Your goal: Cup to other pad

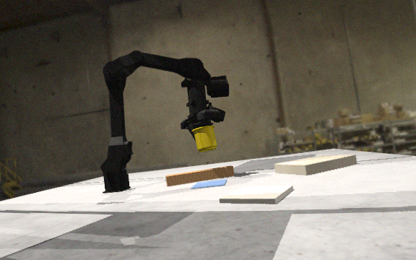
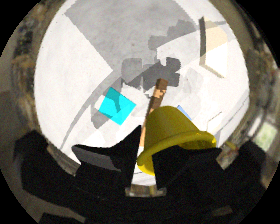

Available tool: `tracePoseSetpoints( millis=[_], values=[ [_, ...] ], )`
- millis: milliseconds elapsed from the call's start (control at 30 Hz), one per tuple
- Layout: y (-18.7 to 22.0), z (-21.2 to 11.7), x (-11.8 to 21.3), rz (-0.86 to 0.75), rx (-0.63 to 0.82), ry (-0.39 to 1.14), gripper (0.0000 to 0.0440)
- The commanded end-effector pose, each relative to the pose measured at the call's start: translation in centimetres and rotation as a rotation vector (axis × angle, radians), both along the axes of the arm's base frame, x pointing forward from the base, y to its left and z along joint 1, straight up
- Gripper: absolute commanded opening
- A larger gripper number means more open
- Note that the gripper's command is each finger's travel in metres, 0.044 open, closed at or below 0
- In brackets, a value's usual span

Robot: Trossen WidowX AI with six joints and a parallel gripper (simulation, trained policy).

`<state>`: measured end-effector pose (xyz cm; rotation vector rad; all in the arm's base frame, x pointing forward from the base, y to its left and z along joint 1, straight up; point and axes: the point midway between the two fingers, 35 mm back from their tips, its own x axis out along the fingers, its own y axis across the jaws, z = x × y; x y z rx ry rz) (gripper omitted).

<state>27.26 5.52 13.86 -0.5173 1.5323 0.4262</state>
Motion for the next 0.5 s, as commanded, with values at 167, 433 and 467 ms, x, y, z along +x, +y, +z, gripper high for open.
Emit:
tracePoseSetpoints(
  millis=[167, 433, 467],
  values=[
    [3.0, 0.1, -0.8, 0.026, 0.018, -0.041, 0.0],
    [5.3, -0.1, -1.7, 0.042, 0.031, -0.071, 0.0],
    [5.5, -0.1, -1.8, 0.043, 0.032, -0.075, 0.0]
  ],
)
